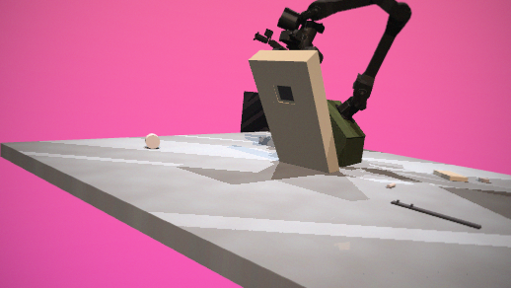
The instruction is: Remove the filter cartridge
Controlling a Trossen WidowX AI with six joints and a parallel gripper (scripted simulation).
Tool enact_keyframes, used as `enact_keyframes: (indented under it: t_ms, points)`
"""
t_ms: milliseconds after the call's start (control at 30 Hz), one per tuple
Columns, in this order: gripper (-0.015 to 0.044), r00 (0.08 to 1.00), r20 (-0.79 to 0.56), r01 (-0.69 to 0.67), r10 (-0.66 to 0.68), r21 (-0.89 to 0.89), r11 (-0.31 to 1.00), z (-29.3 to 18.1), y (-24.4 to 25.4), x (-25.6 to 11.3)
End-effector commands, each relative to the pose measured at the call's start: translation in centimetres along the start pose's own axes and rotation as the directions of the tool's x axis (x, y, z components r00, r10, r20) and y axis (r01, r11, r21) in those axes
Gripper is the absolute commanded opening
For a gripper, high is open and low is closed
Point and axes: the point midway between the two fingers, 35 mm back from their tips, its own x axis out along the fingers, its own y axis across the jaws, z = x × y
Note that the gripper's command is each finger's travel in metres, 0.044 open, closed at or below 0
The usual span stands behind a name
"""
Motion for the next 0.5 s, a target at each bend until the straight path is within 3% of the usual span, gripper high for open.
enact_keyframes:
  t_ms: [0,233,467]
  points:
    - [0.0000,0.997,-0.016,0.083,-0.081,0.146,0.986,-1.2,-3.0,-0.4]
    - [0.0000,0.970,-0.064,0.241,-0.236,0.415,0.877,-3.7,-8.3,-1.5]
    - [0.0000,0.917,-0.127,0.364,-0.377,0.652,0.665,-6.7,-13.2,-2.8]
